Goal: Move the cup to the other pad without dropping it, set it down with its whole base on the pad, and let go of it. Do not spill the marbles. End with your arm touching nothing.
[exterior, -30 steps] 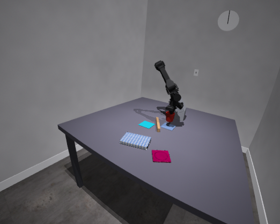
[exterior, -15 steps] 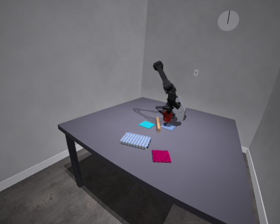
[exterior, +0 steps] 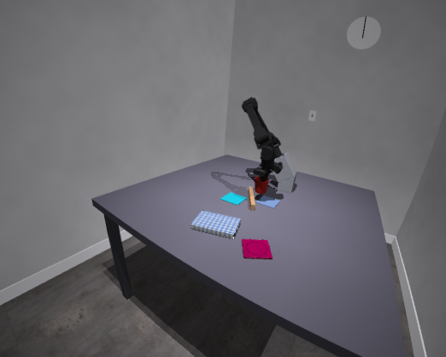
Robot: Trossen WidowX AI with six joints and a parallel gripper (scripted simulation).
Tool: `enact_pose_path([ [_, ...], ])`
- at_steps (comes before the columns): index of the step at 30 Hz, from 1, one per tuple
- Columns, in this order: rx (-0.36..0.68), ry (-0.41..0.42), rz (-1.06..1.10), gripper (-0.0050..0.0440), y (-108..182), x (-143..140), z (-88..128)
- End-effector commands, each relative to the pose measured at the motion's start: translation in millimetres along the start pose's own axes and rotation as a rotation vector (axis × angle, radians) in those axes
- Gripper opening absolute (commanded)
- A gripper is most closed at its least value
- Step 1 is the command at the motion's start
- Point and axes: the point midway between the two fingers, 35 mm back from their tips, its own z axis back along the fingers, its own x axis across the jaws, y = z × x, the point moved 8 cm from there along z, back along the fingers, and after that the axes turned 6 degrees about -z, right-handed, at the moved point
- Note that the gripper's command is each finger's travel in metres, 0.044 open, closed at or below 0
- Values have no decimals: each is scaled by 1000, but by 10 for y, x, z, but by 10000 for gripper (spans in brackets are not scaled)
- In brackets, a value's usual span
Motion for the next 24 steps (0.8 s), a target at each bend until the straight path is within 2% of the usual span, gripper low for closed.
enact_pose_path([
  [1,0,8,-3,0,78,-64,17],
  [24,1,8,-3,0,475,-343,25],
])
